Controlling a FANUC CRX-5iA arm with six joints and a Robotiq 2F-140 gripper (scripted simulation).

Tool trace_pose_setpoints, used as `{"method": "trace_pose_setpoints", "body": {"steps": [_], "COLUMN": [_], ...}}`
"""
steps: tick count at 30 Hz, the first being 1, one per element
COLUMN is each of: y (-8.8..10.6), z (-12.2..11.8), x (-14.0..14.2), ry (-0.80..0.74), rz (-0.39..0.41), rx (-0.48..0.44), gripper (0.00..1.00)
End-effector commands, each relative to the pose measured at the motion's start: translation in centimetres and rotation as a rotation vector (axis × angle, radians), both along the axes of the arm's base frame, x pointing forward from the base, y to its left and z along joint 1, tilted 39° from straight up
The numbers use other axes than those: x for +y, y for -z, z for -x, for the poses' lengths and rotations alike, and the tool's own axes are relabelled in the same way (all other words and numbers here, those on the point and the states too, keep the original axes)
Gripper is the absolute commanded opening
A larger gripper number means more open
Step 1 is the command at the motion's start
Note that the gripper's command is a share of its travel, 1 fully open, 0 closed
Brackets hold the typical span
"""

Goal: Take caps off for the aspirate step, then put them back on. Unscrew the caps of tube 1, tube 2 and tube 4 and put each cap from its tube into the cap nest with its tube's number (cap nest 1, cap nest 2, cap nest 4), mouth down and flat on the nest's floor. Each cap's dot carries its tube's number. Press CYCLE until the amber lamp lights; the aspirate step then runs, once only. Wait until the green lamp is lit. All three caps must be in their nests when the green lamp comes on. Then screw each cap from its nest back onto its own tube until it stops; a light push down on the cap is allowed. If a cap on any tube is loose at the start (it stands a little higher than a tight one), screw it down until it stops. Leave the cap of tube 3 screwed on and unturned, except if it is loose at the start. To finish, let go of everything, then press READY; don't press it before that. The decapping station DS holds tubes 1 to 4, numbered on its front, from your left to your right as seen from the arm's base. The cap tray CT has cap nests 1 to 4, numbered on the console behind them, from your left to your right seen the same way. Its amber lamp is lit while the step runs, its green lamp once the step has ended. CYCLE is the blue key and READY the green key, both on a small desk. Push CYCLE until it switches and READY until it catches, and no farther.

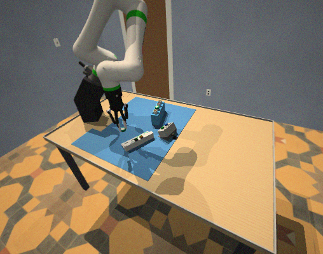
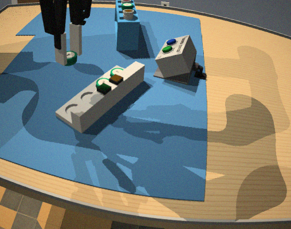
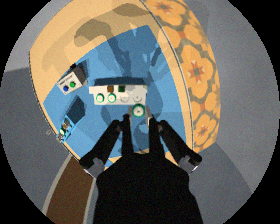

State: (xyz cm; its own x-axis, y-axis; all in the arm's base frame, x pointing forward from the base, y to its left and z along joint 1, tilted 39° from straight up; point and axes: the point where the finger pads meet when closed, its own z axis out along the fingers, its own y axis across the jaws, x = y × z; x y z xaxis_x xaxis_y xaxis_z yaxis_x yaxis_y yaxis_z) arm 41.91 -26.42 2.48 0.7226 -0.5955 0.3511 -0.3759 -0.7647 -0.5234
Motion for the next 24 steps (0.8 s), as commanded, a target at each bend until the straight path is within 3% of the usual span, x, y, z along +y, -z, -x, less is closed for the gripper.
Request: {"method": "trace_pose_setpoints", "body": {"steps": [1, 24], "y": [1.3, 8.9], "z": [-1.0, -6.7], "x": [0.4, 2.8], "ry": [0.000, 0.000], "rz": [0.000, 0.000], "rx": [0.000, 0.000], "gripper": [0.00, 0.00]}}
